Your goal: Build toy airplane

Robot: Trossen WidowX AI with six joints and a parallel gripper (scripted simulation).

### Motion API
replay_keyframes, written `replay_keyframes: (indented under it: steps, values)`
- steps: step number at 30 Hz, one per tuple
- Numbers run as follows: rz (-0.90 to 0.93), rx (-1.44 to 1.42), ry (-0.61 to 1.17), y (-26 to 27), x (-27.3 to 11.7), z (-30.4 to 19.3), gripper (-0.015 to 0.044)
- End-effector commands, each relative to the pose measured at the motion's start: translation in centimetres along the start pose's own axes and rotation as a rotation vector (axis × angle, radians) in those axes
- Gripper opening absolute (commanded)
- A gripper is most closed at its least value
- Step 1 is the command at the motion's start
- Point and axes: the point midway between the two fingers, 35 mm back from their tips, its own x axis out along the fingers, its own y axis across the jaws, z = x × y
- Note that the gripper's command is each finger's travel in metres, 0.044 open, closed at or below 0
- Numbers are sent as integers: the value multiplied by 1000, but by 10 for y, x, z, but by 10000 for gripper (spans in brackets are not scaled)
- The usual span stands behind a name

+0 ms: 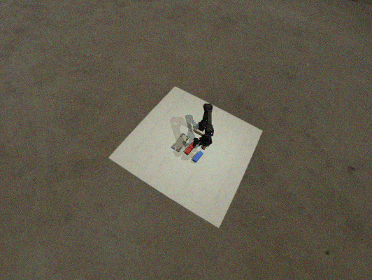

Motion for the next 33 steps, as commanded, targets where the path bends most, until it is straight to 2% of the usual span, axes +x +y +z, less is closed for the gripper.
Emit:
replay_keyframes:
  steps: [1,4,6,21,27,33]
  values:
    - [373,662,166,-6,30,-39,440]
    - [520,968,261,-10,36,-54,440]
    - [554,1041,284,-11,36,-58,440]
    - [554,1041,284,-11,36,-58,440]
    - [554,1041,284,18,79,-56,440]
    - [554,1041,285,20,81,-56,440]
